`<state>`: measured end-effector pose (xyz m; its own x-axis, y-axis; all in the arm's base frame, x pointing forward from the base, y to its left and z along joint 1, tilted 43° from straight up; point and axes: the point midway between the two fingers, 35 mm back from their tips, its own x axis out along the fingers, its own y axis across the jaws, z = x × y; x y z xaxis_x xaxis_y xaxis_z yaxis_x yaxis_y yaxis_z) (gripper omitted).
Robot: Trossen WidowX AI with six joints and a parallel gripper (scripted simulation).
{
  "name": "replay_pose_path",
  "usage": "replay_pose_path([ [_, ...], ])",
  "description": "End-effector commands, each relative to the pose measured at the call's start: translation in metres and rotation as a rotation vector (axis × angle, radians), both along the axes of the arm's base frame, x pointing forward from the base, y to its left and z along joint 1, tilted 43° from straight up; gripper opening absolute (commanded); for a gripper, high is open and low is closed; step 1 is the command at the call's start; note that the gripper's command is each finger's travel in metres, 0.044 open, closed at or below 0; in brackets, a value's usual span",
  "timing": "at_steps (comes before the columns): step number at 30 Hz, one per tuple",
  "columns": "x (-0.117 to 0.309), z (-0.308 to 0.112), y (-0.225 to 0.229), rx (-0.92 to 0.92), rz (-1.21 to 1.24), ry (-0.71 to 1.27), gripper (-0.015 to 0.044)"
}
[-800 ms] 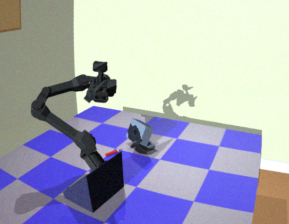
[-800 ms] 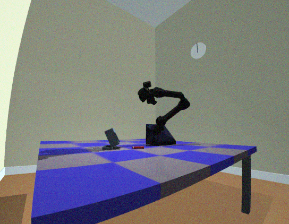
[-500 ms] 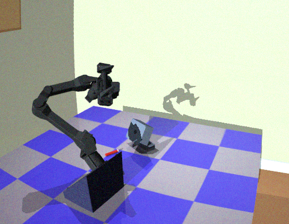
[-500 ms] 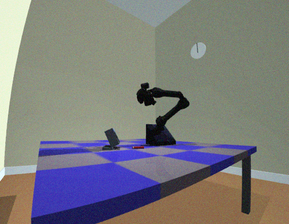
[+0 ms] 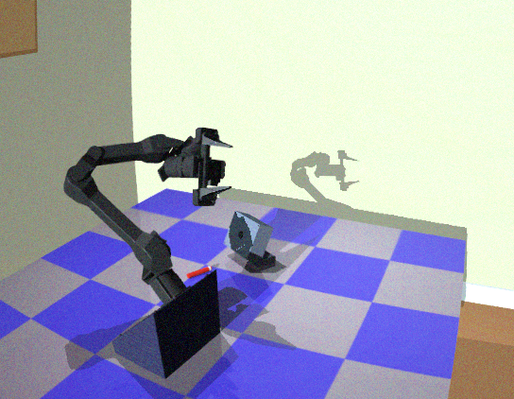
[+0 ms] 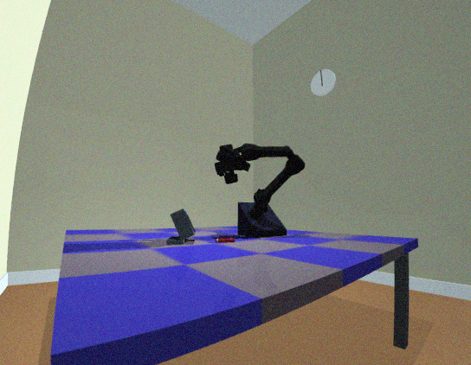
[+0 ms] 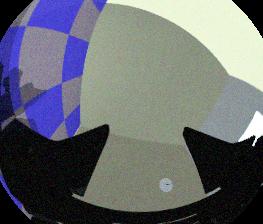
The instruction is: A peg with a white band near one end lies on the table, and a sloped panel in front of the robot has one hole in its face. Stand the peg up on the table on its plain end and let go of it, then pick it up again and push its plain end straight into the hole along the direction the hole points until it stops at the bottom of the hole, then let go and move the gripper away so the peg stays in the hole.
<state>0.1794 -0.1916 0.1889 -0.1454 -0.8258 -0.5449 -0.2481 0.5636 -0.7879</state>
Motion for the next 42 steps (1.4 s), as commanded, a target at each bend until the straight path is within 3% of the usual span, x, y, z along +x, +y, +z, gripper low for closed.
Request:
replay_pose_path([
  [1, 0.016, -0.016, 0.011, 0.112, 0.003, -0.085, 0.044],
  [22, 0.074, -0.087, 0.099, 0.735, -0.117, -0.341, 0.044],
  [42, 0.107, -0.105, 0.204, 1.329, -0.43, -0.386, 0.044],
])
